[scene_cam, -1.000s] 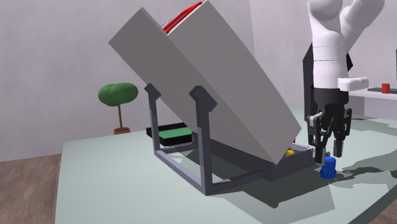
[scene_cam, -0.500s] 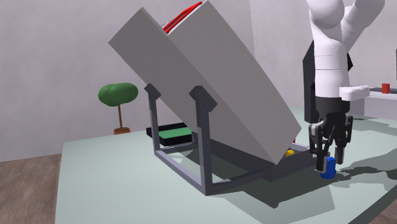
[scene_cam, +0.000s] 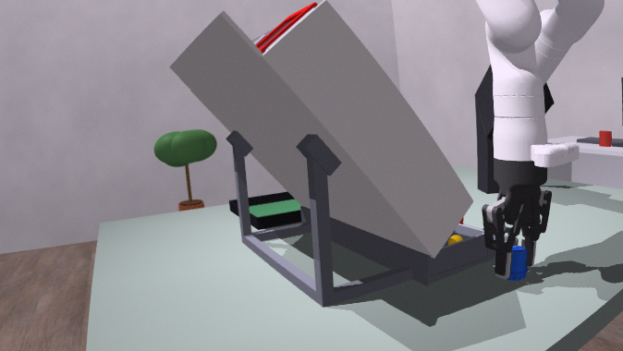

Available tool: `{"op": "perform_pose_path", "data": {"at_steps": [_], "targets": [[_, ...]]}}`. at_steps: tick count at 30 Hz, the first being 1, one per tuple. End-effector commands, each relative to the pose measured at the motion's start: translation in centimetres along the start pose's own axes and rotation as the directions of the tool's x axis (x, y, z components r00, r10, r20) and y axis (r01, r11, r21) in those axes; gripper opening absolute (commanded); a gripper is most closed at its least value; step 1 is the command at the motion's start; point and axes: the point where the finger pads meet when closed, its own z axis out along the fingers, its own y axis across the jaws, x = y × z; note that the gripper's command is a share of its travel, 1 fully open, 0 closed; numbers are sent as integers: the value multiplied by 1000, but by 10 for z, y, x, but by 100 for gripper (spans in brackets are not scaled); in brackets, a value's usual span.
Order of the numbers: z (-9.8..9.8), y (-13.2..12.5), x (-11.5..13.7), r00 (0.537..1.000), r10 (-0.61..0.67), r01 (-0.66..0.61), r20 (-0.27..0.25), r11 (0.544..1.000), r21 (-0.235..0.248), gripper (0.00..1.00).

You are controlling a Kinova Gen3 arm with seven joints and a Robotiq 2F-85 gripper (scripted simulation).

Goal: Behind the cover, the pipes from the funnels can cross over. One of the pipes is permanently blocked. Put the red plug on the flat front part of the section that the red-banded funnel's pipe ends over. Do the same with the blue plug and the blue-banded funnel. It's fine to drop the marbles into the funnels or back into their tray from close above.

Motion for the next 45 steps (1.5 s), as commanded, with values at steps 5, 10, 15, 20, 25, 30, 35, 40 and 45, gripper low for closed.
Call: {"op": "perform_pose_path", "data": {"at_steps": [5,10,15,20,25,30,35,40,45], "targets": [[0,0,0,1000,0,0,0,1000,-1,0],[0,0,0,1000,0,0,0,1000,-1,0],[-1,0,0,1000,-1,1,0,1000,-2,0],[-1,0,0,1000,-1,1,0,1000,-2,0],[-1,0,0,1000,-1,1,0,1000,-2,0],[-1,0,0,1000,-1,1,0,1000,-2,0],[-78,1,-1,1000,2,-2,0,1000,1,0],[-115,0,0,1000,2,-2,0,1000,1,0],[-116,0,0,1000,2,-2,0,1000,1,0]]}}
